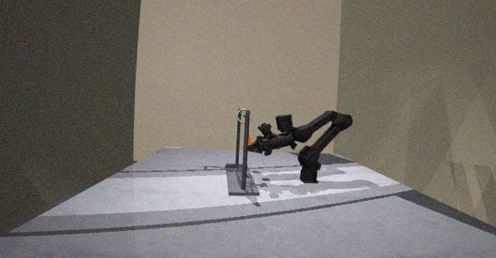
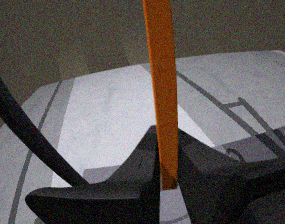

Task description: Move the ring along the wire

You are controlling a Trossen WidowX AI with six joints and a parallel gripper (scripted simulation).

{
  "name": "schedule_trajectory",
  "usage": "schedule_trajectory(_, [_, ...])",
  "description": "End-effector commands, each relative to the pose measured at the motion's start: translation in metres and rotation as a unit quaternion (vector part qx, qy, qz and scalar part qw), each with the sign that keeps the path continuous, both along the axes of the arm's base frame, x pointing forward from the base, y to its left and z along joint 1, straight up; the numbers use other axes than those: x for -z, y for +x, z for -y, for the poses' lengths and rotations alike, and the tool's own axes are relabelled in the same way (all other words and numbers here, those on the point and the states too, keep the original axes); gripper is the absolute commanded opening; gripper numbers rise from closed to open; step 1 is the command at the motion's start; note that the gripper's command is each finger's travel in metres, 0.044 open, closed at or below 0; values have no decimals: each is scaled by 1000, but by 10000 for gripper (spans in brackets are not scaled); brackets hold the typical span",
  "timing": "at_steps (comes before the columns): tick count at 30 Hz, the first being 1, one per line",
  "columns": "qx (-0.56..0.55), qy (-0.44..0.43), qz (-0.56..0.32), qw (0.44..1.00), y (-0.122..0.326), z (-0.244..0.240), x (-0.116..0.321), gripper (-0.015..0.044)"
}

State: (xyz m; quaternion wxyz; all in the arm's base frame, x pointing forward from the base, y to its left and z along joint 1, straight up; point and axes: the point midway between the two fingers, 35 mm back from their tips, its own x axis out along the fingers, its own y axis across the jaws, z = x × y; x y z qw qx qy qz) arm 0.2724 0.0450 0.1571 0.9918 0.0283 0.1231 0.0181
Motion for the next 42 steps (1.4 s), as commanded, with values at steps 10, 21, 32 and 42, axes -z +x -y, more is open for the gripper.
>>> schedule_trajectory(10, [-27, -19, 6, 999, 0, -6, -2, -150])
schedule_trajectory(21, [-35, -24, 7, 999, -1, -15, -2, -150])
schedule_trajectory(32, [-38, -24, 7, 999, -2, -26, -2, -150])
schedule_trajectory(42, [-39, -23, 8, 999, -2, -36, -2, -150])
